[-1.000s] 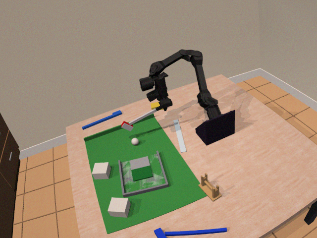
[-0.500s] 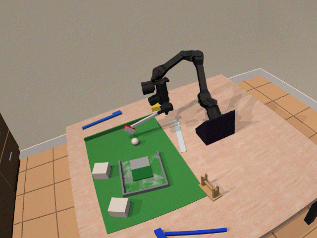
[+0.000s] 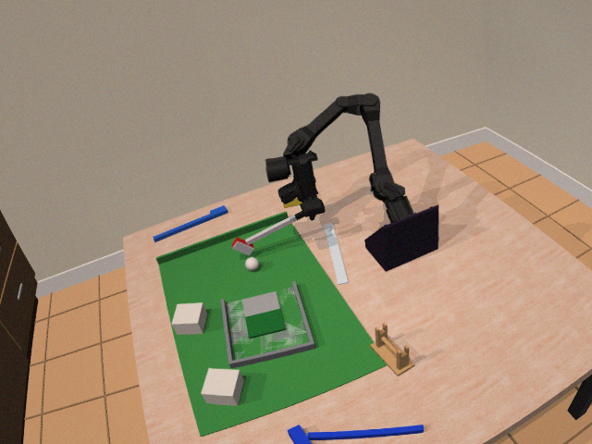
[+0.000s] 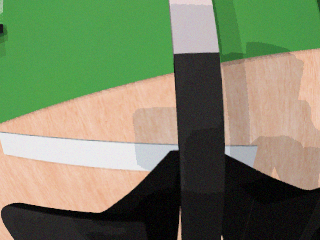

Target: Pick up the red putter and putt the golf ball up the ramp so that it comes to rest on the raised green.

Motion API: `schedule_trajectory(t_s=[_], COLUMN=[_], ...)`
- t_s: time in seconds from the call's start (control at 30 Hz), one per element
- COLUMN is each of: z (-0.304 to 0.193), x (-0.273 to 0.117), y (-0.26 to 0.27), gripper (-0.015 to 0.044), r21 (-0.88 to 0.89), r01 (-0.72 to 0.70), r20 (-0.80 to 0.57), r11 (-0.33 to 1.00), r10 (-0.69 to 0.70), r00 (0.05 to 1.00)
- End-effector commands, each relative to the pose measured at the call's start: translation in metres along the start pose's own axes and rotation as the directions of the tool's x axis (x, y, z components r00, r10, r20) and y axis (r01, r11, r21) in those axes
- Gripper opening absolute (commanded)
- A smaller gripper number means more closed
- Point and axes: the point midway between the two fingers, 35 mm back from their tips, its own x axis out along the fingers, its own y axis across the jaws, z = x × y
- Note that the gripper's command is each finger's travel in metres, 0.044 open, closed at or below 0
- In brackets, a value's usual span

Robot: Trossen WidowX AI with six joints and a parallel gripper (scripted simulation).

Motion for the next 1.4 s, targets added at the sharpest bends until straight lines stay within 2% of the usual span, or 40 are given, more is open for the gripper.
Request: schedule_trajectory(t_s=[0.0, 0.6, 1.03, 1.2, 1.37], z=[0.001, -0.001, 0.000, 0.001, 0.008], x=[0.007, 0.014, 0.017, 0.018, 0.019], y=[0.001, -0.001, -0.030, -0.018, 0.045], gripper=[0.0000, 0.0000, 0.0000, 0.0000, 0.0000], r21=[-0.001, 0.000, 0.000, 0.000, 0.001], r01=[-0.006, 0.001, -0.003, -0.001, -0.024], r20=[0.003, -0.001, 0.004, -0.006, -0.006], r11=[1.000, 1.000, 1.000, 1.000, 1.000], r10=[0.006, -0.001, 0.003, 0.001, 0.024], r00=[1.000, 1.000, 1.000, 1.000, 1.000])
